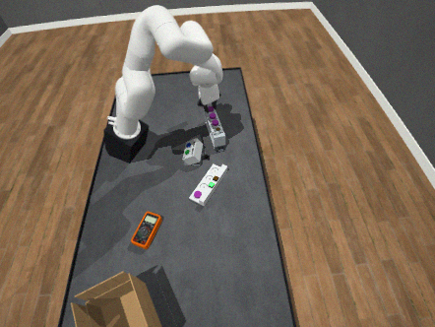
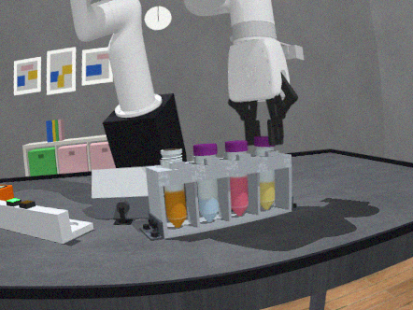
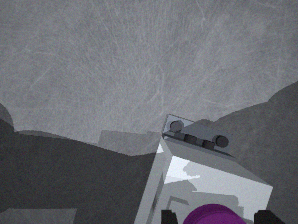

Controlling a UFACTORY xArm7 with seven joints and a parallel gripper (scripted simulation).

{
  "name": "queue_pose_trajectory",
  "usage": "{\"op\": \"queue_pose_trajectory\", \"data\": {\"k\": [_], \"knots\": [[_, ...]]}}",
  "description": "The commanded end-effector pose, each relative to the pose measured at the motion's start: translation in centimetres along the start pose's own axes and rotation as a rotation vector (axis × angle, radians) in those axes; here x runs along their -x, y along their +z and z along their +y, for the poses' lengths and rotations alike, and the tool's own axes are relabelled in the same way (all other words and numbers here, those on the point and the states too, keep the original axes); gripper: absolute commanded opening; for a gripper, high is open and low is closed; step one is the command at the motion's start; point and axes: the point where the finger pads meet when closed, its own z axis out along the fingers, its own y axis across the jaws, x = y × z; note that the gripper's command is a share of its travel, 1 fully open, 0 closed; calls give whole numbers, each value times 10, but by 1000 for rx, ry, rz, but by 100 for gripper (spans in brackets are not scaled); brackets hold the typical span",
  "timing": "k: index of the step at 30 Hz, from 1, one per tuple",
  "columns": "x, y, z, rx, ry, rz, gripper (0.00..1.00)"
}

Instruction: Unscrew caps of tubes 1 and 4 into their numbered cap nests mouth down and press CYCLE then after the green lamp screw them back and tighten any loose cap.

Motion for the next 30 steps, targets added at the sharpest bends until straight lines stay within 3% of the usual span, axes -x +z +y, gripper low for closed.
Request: {"op": "queue_pose_trajectory", "data": {"k": [1,4,5,19,30], "knots": [[0,-2,2,-21,-89,22,46],[0,-2,2,-21,-89,22,46],[0,-2,2,-21,-89,22,0],[0,-2,2,-21,-89,22,0],[0,-1,2,-24,211,18,0]]}}
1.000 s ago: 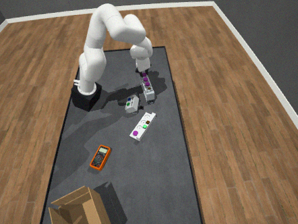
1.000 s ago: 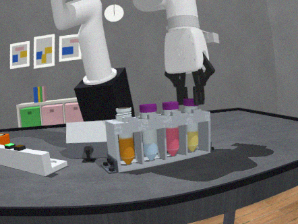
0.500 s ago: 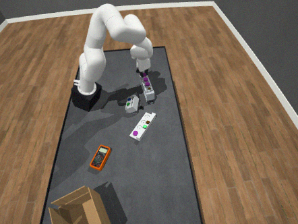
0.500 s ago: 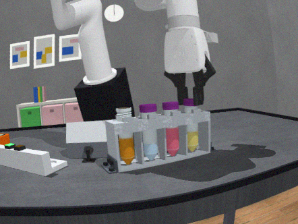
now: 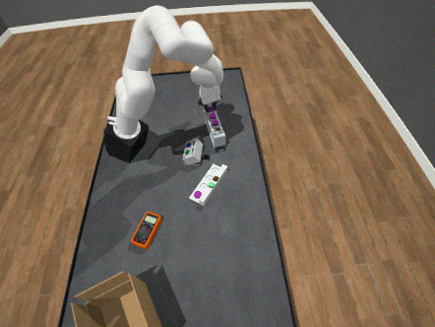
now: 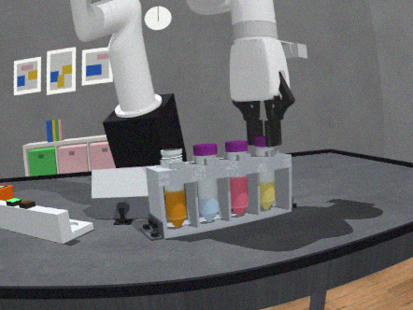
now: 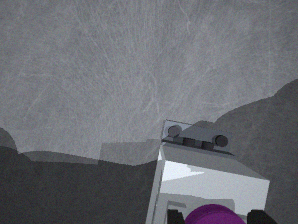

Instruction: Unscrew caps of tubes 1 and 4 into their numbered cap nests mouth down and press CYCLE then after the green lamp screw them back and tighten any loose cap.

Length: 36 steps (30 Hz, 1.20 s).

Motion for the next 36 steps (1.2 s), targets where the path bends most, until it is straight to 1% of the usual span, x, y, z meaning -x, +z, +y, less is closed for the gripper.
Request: {"op": "queue_pose_trajectory", "data": {"k": [1,14,21,22,34,36], "knots": [[-1,-1,2,15,128,-6,0],[-1,0,2,16,562,-2,0],[-1,0,2,16,580,-2,0],[-1,0,2,16,580,-2,46],[-1,0,2,16,580,-2,46],[-1,-1,2,16,500,-3,46]]}}
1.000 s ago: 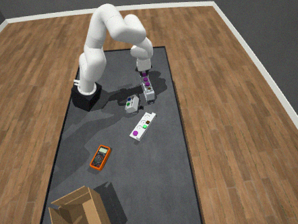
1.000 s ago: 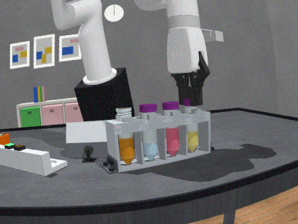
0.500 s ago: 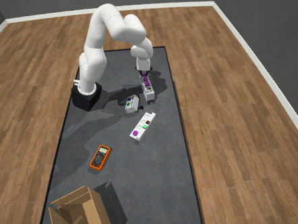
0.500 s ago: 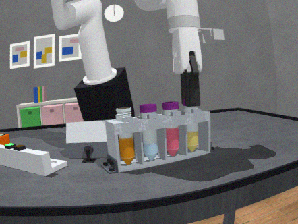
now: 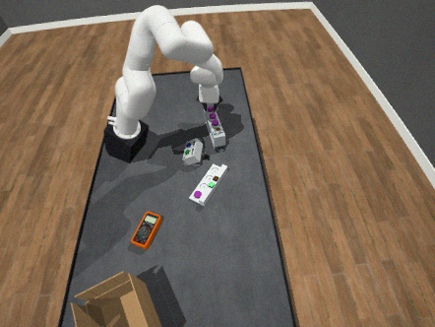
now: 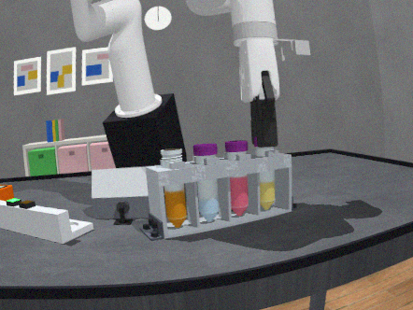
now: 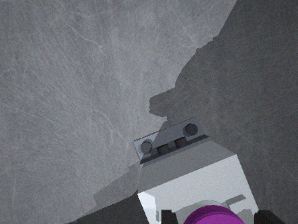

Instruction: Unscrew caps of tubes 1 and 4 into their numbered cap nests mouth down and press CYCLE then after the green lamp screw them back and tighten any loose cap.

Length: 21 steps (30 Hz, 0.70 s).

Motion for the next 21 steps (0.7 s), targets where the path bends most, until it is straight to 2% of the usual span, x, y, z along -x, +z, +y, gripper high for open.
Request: {"op": "queue_pose_trajectory", "data": {"k": [1,13,15,21], "knots": [[-2,-3,1,4,-116,4,46],[-2,-3,1,5,-596,3,46],[-2,-3,1,5,-596,3,46],[-2,-3,1,6,-836,2,46]]}}
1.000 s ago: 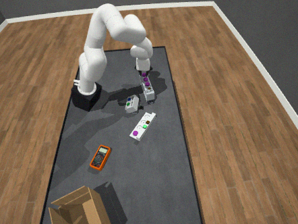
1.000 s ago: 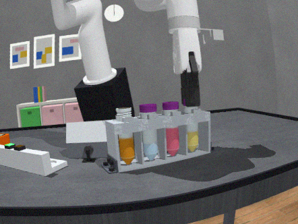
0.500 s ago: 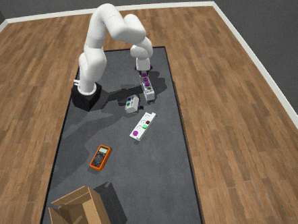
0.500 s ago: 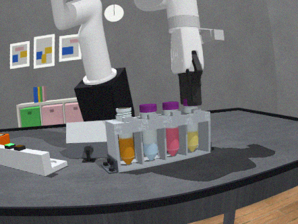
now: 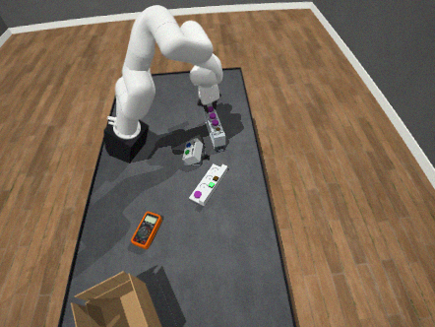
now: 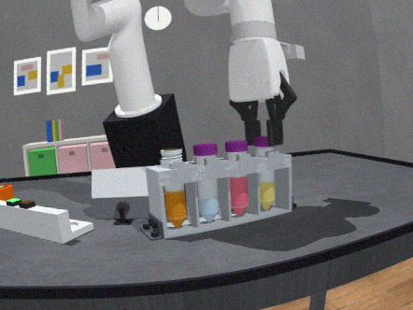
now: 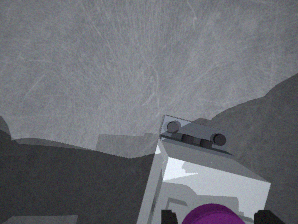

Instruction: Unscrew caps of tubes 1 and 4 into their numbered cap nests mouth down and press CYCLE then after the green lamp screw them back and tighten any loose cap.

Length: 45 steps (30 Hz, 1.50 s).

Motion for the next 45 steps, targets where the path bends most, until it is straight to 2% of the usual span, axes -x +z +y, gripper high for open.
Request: {"op": "queue_pose_trajectory", "data": {"k": [1,8,17,18,32,43,45], "knots": [[-1,-2,2,-20,-235,21,46],[-1,-2,2,-17,-515,24,46],[-1,-2,2,-17,-533,24,46],[-1,-2,2,-17,-533,24,0],[-1,-2,2,-17,-533,24,0],[-1,-1,2,-23,-2,20,0],[-1,-1,2,-23,-2,20,0]]}}
